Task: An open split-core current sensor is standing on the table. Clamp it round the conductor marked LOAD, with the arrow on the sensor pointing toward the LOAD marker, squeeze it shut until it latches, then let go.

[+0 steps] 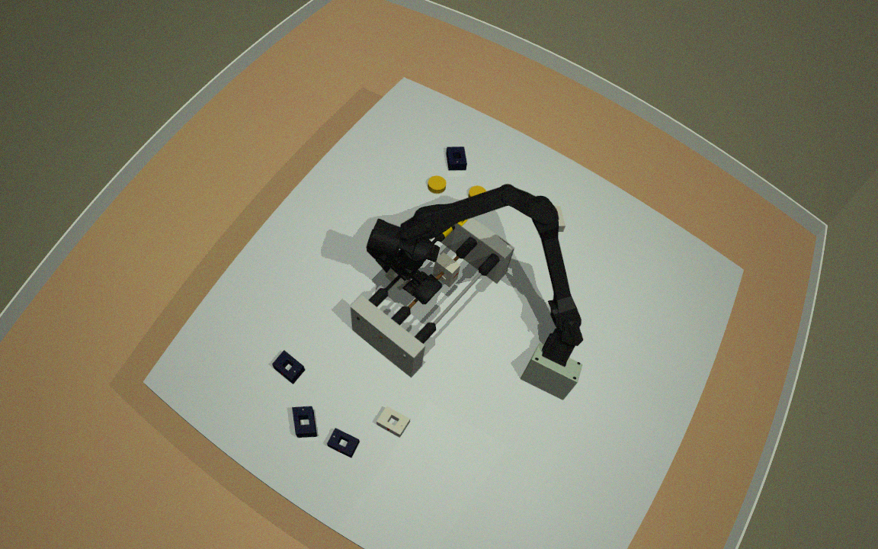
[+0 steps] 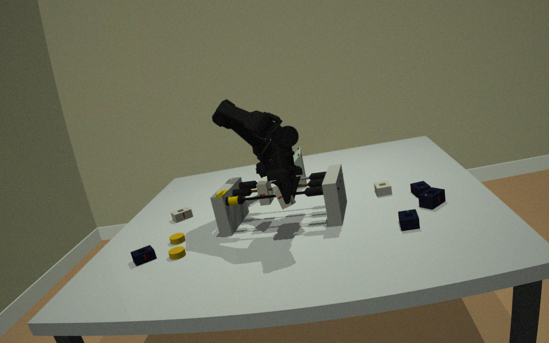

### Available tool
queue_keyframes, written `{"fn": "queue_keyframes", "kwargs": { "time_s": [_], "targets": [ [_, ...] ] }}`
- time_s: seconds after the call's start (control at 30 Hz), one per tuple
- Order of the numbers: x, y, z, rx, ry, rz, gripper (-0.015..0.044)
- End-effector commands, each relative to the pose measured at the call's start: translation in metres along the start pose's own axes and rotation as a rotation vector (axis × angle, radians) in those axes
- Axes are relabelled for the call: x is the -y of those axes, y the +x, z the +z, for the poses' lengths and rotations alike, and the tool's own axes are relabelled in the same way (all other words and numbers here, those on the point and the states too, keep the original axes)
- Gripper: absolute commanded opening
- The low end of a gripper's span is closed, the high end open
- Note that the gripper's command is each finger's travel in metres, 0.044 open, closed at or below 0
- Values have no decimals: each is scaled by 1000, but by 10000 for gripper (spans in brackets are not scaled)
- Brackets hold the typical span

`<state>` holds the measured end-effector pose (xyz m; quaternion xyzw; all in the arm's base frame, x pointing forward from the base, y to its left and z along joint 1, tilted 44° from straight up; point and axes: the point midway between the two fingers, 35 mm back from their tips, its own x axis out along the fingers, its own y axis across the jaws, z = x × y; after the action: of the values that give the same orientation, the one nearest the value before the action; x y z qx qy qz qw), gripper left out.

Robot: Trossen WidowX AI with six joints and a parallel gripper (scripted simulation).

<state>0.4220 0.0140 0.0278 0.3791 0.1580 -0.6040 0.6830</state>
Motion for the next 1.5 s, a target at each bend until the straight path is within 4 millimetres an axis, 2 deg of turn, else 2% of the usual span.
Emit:
{"fn": "queue_keyframes", "kwargs": {
  "time_s": [0.0, 0.23, 0.8, 0.93, 1.47],
  "targets": [
    [0, 1, 0, 0, 2, -3, 0],
    [0, 1, 0, 0, 2, -3, 0],
    [0, 0, 0, -1, 2, -10, 440],
    [0, 0, 0, 1, -1, -3, 335],
    [0, 0, 0, 1, -1, -3, 225]
  ]
}}
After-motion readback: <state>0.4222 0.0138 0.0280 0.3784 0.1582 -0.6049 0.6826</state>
